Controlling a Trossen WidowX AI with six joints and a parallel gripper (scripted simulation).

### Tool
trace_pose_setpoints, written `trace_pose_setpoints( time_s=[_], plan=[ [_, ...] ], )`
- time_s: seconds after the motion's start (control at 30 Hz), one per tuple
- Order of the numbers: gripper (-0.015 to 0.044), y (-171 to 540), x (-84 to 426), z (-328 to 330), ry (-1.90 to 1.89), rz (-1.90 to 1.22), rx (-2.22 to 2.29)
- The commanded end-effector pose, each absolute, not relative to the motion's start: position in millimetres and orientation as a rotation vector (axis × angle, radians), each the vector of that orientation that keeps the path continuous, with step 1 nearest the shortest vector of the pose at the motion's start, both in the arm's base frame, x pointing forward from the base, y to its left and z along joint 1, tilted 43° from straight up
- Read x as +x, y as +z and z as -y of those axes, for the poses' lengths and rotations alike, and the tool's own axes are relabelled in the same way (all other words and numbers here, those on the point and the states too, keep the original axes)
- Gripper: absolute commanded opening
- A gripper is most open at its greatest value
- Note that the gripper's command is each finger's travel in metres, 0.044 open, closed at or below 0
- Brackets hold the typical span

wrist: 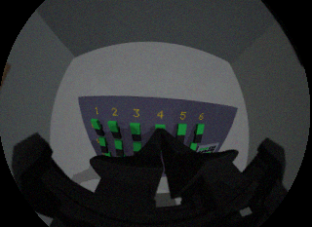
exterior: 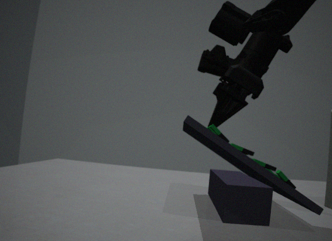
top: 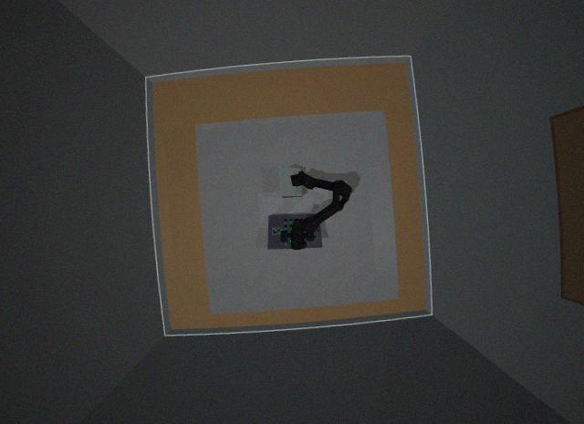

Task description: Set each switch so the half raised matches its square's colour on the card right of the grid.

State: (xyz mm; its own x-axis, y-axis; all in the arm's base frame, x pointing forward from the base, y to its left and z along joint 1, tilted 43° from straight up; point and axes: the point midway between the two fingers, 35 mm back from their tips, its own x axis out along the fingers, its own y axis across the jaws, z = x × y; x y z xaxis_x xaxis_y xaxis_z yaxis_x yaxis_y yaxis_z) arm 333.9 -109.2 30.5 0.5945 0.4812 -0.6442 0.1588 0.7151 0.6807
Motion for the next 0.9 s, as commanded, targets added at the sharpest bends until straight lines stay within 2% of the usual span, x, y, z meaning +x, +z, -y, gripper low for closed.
trace_pose_setpoints(
  time_s=[0.0, 0.87],
  plan=[
    [0.0, 29.2, 333.7, 108.8, 0.207, -0.94, 0.779],
    [0.0, 27.0, 335.8, 107.1, 0.207, -0.94, 0.779]
  ],
)
